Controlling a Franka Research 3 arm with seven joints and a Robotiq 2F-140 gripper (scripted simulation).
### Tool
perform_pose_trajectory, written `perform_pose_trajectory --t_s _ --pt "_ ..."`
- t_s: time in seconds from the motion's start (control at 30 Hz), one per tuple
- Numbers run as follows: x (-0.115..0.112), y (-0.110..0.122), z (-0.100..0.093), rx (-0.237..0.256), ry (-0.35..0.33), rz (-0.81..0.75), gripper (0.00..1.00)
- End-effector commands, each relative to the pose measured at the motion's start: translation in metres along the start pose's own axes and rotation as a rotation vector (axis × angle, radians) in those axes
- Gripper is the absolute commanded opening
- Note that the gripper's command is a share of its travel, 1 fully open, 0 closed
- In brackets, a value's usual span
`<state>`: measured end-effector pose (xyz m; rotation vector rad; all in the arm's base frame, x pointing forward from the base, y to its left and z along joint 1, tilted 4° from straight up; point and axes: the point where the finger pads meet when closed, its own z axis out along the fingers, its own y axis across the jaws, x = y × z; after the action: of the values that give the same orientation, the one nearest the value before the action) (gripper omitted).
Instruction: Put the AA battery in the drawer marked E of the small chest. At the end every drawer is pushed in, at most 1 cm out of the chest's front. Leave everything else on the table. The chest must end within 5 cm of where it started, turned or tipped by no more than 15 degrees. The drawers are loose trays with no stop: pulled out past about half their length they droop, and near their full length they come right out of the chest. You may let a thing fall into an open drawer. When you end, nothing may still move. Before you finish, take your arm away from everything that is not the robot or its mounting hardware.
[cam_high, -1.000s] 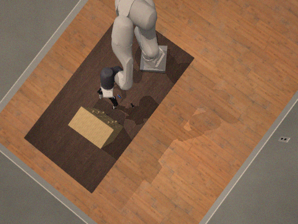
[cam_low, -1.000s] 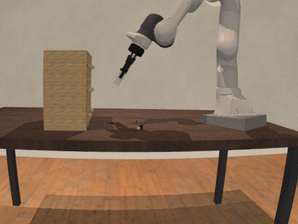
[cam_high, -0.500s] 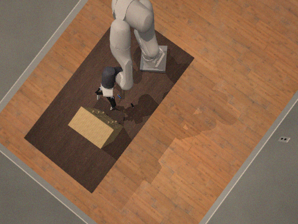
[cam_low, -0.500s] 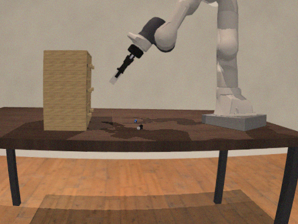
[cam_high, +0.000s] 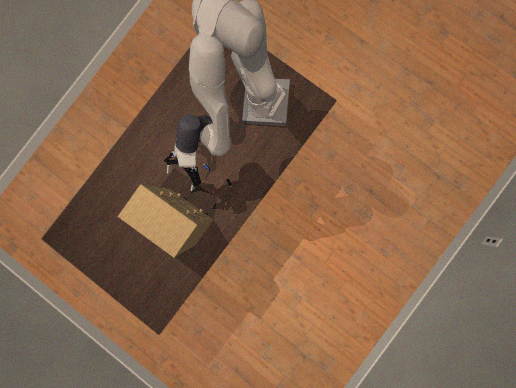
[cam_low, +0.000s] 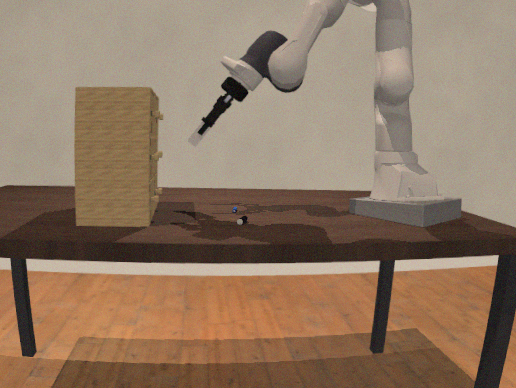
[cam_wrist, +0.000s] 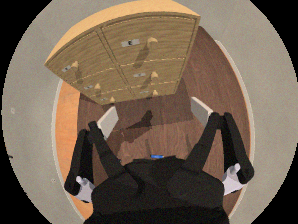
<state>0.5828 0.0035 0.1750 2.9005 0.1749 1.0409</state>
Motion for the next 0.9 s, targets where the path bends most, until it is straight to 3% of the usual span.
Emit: perform_pose_trajectory --t_s 0.0,0.87 --pt "-0.0007 -0.0009 0.0005 0.004 0.003 -0.001 1.00" --pt "-0.0003 -0.0006 0.0021 0.004 0.015 -0.001 1.00"
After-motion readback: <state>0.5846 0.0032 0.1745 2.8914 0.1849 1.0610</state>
